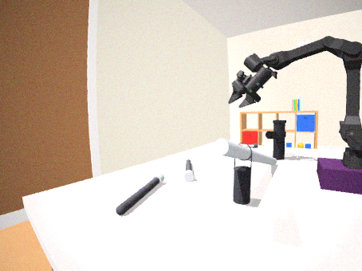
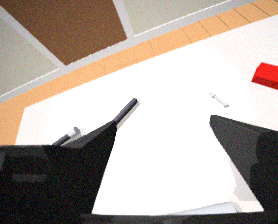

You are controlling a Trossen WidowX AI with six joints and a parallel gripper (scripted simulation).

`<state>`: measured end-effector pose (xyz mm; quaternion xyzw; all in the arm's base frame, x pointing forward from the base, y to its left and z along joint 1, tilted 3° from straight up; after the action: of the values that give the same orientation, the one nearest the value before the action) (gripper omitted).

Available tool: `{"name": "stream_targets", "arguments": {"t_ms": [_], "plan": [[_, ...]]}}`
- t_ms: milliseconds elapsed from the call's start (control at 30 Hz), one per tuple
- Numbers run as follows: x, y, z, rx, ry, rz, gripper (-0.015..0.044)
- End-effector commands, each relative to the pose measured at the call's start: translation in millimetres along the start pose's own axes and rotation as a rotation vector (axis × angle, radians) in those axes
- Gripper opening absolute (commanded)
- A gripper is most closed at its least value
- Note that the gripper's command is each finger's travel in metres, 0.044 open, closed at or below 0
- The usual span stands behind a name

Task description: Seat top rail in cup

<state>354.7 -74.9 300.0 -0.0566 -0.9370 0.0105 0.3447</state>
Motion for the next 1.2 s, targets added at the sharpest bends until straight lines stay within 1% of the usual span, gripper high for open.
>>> {"name": "stream_targets", "arguments": {"t_ms": [0,133,200,333,433,533,767,1033,1167], "plan": [[32.2,11.9,33.3,0.051,0.124,0.013,0.044],[68.9,22.7,77.6,0.117,0.278,0.024,0.044],[80.2,25.3,92.2,0.14,0.326,0.028,0.044],[81.6,25.6,94.1,0.143,0.332,0.028,0.044],[79.1,19.3,93.3,0.214,0.336,0.023,0.044],[73.6,3.6,92.0,0.38,0.344,0.01,0.044],[61.6,-49.2,93.4,0.881,0.375,-0.033,0.044],[58.2,-111.6,105.5,1.45,0.422,-0.107,0.044],[58.4,-117.0,107.0,1.497,0.427,-0.115,0.044]]}}
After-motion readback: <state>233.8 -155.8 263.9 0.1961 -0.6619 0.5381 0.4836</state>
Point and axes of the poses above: the point midway between the two fingers, 35 mm back from their tips, its own x axis back along the fingers, its own y axis across the jaws, z = x × y, the point moved 8 cm from there along x, back along the fingers, and after that the axes turned 14 degrees about x, right-handed, at the moved point
